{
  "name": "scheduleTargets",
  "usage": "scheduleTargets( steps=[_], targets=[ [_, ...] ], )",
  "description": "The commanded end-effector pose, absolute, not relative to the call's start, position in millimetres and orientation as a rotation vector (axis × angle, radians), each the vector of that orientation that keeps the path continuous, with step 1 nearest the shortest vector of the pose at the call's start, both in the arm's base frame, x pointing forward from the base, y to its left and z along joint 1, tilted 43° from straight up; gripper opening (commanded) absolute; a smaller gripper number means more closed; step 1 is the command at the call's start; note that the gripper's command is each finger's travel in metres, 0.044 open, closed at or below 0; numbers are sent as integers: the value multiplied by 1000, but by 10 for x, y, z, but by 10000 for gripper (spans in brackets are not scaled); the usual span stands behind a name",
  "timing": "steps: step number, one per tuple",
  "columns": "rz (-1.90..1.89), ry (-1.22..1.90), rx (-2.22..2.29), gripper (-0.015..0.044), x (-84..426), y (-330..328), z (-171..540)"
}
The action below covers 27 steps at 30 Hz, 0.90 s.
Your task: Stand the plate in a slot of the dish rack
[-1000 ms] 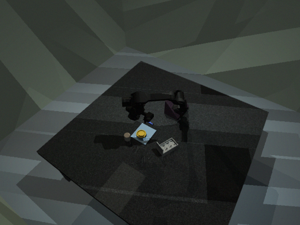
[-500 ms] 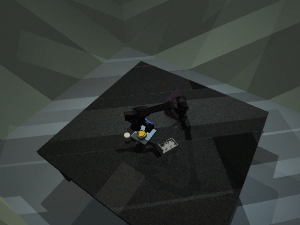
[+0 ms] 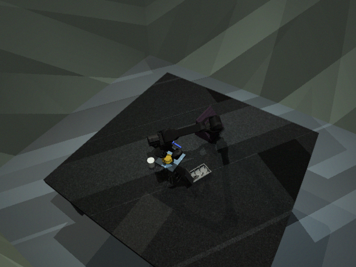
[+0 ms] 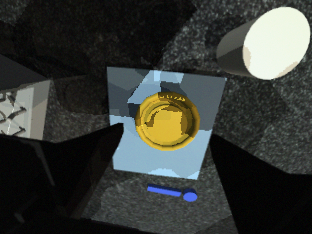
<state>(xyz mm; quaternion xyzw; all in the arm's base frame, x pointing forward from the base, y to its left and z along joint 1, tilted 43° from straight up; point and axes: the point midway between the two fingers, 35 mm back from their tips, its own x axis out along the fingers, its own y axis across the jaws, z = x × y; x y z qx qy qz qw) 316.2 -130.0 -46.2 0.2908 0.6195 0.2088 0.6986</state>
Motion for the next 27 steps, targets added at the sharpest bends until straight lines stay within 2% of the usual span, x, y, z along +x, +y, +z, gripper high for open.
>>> scheduleTargets(
  steps=[1, 27],
  targets=[
    [467, 1385, 658, 400, 3157, -1236, -520],
    [469, 1384, 659, 400, 3177, -1038, -759]
  ],
)
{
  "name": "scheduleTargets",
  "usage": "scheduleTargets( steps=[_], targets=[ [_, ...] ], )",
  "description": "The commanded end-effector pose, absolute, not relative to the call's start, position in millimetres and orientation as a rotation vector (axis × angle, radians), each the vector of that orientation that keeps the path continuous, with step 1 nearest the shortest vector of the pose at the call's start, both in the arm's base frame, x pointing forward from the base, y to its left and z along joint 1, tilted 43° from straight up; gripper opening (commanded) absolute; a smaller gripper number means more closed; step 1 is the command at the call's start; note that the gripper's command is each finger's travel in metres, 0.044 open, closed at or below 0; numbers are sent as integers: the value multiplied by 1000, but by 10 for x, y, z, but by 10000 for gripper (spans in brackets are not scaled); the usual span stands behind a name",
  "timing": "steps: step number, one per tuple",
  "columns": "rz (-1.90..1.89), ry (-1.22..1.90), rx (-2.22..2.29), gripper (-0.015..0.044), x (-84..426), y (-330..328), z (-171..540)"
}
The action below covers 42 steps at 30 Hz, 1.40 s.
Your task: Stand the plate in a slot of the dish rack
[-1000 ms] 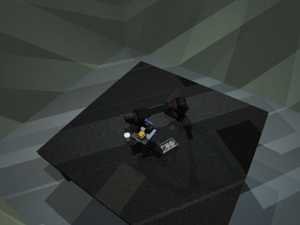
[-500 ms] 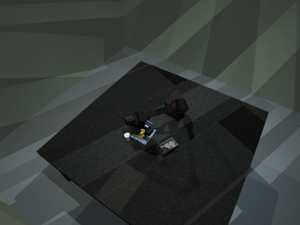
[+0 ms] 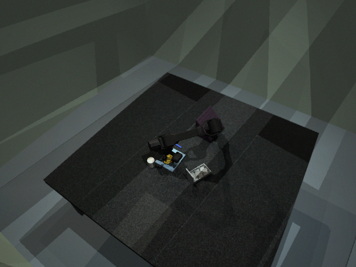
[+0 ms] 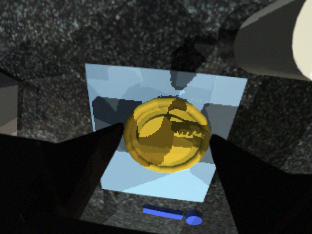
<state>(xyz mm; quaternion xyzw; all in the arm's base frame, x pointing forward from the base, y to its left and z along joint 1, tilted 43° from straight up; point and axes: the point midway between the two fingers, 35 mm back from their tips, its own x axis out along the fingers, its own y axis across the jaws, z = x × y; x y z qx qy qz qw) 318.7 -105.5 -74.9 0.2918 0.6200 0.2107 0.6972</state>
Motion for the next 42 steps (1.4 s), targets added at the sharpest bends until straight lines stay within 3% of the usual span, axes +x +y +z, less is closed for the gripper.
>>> scheduleTargets(
  steps=[1, 13, 26, 42],
  targets=[
    [469, 1384, 659, 400, 3177, -1038, -759],
    [469, 1384, 659, 333, 3177, -1038, -759],
    [463, 1386, 655, 0, 3175, -1424, -410],
    [463, 1387, 655, 0, 3080, -1912, 123]
  ],
)
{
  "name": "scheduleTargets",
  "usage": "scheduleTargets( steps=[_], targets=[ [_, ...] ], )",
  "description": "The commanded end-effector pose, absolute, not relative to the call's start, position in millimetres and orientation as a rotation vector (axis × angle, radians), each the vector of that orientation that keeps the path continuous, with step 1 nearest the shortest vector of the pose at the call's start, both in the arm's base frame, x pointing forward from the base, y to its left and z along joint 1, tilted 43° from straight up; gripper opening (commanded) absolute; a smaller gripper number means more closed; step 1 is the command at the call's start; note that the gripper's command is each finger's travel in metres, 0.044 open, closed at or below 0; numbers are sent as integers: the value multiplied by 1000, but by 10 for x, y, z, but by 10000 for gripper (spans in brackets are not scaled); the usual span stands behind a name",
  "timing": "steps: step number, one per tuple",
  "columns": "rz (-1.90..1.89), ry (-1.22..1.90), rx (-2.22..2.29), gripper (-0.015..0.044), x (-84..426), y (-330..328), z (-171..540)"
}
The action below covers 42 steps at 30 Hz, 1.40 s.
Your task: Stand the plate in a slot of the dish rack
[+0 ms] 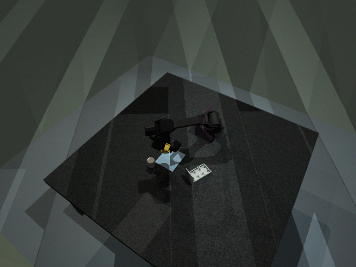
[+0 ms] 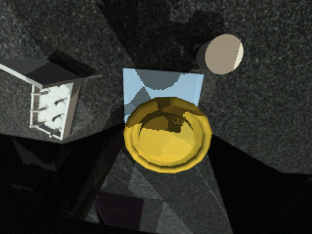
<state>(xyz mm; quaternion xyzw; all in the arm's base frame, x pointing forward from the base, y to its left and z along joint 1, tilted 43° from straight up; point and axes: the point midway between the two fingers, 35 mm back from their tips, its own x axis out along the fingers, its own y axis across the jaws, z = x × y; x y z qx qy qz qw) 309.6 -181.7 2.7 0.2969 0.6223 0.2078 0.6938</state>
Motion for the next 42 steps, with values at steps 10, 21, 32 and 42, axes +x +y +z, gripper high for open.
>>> scheduleTargets(
  steps=[10, 21, 32, 42],
  targets=[
    [429, 1403, 696, 0, 3049, -1979, 338],
    [150, 1501, 991, 0, 3019, -1590, 814],
    [-147, 1557, 1282, 0, 2896, -1174, 1219],
    [-432, 1572, 1543, 0, 2711, -790, 1516]
  ],
)
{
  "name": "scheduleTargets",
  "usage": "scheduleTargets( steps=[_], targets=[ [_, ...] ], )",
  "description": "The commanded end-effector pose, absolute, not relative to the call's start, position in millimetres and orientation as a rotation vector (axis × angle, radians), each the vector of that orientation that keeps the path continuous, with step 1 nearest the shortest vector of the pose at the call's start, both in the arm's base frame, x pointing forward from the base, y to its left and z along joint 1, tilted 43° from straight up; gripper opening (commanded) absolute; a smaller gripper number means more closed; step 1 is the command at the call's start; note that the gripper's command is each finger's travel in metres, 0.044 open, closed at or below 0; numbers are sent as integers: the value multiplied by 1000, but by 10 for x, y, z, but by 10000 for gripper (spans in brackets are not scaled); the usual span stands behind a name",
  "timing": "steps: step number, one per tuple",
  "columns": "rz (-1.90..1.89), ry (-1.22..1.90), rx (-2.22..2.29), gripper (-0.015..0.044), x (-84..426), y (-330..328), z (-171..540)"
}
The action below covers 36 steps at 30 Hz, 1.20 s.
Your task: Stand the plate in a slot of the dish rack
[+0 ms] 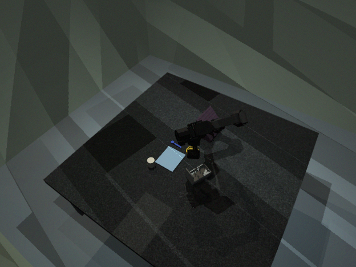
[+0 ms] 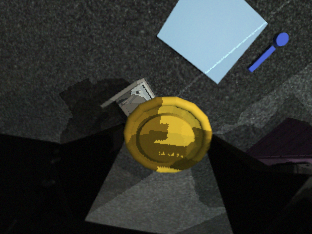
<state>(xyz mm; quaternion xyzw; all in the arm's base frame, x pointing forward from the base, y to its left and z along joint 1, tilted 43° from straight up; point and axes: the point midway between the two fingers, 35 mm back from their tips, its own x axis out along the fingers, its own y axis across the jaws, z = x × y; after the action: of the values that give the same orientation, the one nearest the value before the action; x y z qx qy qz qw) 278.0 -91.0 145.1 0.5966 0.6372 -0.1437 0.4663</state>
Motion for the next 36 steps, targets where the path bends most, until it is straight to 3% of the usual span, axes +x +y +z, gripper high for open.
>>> scheduleTargets(
  steps=[1, 24, 36],
  targets=[
    [-461, 1572, 1568, 0, 2689, -753, 1542],
    [-1163, 1462, 2127, 0, 2049, 44, 1927],
    [-1208, 1446, 2032, 0, 1996, 88, 1808]
  ],
)
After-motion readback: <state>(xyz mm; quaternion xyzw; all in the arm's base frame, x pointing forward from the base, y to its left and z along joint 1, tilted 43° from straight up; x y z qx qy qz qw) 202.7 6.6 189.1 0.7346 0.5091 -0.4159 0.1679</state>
